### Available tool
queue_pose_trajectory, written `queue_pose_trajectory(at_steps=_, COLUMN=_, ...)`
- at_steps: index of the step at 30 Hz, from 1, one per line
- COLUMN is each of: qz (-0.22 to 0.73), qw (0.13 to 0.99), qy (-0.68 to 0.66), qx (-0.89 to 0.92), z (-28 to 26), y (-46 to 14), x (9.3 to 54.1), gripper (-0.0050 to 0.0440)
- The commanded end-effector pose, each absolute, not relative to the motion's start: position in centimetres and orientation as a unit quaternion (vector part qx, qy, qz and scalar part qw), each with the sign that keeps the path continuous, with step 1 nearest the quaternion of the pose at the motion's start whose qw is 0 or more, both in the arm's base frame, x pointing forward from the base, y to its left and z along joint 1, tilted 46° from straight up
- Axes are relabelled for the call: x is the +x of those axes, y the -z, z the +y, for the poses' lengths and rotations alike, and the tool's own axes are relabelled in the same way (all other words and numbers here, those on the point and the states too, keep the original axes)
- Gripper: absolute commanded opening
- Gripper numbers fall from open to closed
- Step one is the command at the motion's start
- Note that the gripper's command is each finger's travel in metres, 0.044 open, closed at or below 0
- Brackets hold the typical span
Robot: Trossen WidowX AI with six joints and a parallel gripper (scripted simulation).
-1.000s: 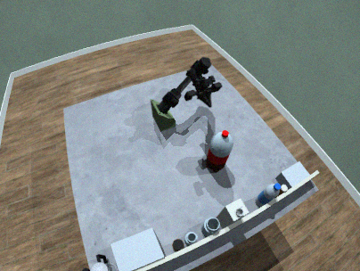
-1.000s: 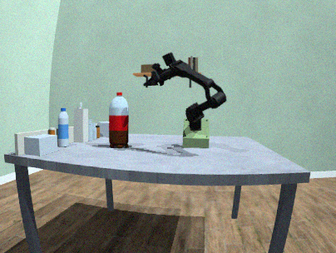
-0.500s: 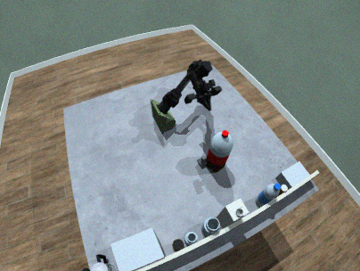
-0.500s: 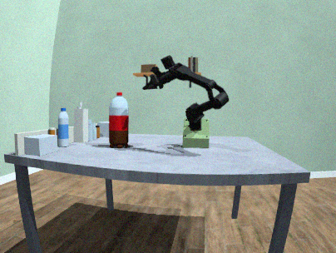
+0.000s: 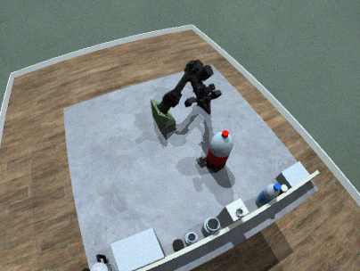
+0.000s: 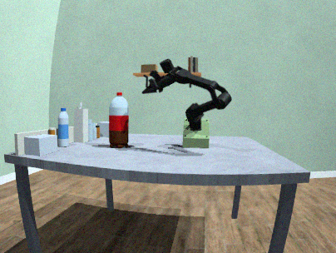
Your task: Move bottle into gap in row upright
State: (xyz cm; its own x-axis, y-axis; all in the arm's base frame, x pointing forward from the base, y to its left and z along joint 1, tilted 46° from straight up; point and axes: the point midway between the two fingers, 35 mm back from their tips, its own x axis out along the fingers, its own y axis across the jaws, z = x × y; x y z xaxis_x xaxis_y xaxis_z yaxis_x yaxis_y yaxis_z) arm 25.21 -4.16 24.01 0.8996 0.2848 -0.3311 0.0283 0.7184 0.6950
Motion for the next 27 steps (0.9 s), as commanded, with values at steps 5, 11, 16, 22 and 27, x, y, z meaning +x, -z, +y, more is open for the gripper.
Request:
queue_pose_trajectory(at_steps=5, qz=0.215, qw=0.902, qy=-0.07, qx=0.368, z=-3.2, y=-23.2, x=25.3, gripper=-0.005)
queue_pose_trajectory(at_steps=11, qz=0.217, qw=0.902, qy=-0.069, qx=0.366, z=-2.5, y=-22.5, x=25.4, gripper=-0.005)
queue_pose_trajectory(at_steps=16, qz=0.217, qw=0.903, qy=-0.069, qx=0.365, z=-2.2, y=-22.1, x=25.5, gripper=-0.005)
queue_pose_trajectory(at_steps=22, qz=0.218, qw=0.903, qy=-0.068, qx=0.364, z=-1.5, y=-21.4, x=25.5, gripper=-0.005)
queue_pose_trajectory(at_steps=27, qz=0.217, qw=0.903, qy=-0.068, qx=0.363, z=-0.9, y=-20.9, x=25.5, gripper=-0.005)
